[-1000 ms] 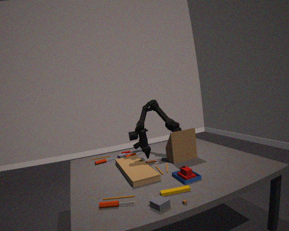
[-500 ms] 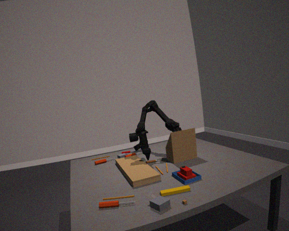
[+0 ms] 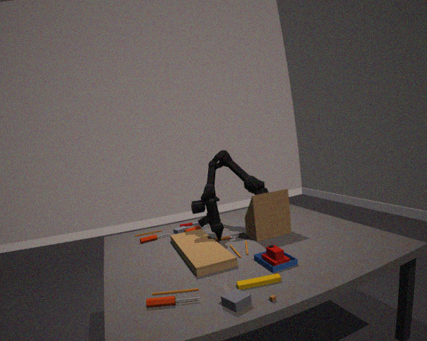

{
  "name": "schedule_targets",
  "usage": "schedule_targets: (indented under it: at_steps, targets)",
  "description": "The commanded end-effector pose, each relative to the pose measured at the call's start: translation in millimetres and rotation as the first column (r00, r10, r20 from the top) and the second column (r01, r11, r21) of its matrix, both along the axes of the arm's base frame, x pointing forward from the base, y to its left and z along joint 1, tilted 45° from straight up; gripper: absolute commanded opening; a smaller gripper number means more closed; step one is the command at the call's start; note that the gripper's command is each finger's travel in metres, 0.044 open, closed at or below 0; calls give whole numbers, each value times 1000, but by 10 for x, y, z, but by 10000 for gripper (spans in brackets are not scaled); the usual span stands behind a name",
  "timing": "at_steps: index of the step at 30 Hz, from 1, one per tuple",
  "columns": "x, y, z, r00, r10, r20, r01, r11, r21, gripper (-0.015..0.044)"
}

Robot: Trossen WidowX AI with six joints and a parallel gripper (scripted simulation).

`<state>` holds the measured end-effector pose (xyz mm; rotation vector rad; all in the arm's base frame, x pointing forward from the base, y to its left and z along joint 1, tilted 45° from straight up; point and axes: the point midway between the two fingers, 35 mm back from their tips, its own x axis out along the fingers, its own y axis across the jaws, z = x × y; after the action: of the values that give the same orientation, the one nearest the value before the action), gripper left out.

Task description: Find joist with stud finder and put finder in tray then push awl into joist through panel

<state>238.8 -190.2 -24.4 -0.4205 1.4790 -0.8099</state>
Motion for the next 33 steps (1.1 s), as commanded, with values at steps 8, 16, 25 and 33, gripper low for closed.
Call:
schedule_targets:
  at_steps: [8, 16, 25, 33]
  targets:
    - [-16, -78, -95, 1000, 7, -7, -7, 1000, 3, 387]
    - [-16, -78, -95, 1000, 7, -7, -7, 1000, 3, 177]
    - [-16, -78, -95, 1000, 7, -7, -7, 1000, 3, 39]
    - [46, 103, 56, 1000, 7, -4, -7, 1000, 12, 0]
